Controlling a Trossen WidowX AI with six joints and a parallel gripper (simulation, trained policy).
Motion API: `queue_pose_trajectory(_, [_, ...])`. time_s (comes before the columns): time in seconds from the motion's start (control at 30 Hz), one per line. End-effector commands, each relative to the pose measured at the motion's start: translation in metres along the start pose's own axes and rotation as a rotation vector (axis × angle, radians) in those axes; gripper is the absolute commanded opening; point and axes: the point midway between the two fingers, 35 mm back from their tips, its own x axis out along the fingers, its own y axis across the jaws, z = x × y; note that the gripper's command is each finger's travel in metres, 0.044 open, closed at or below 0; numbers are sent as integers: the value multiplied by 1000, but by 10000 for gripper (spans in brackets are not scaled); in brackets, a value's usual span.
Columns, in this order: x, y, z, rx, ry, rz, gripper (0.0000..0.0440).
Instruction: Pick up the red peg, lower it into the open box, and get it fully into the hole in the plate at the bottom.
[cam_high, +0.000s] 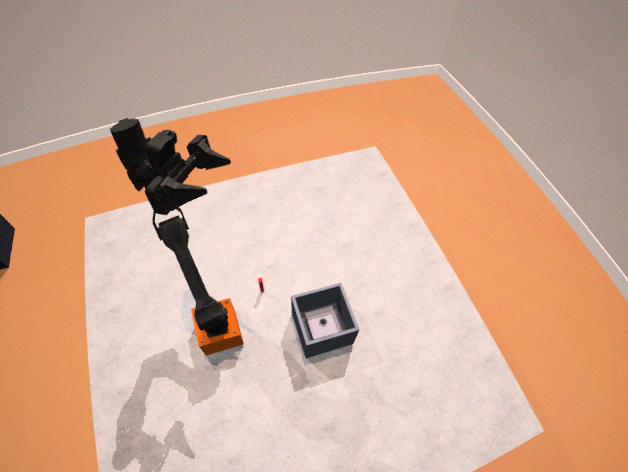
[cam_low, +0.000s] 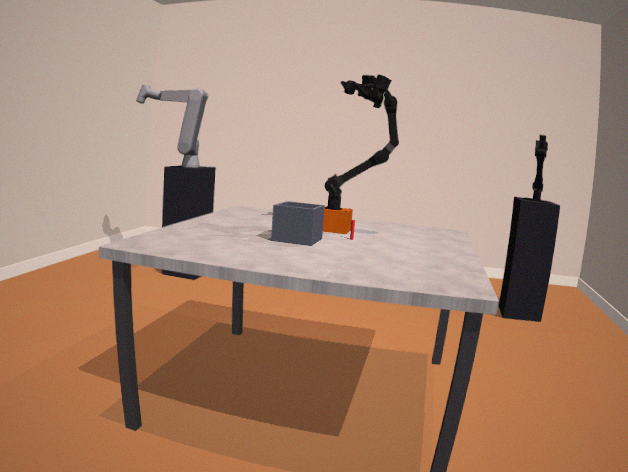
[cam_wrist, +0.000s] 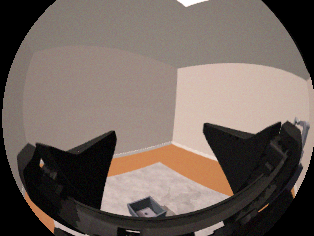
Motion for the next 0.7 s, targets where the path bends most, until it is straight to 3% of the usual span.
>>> queue_pose_trajectory(0.0, [7, -13, -5, 105, 32, 27, 436])
queue_pose_trajectory(0.67, [50, -41, -54, 691, 321, 220, 435])
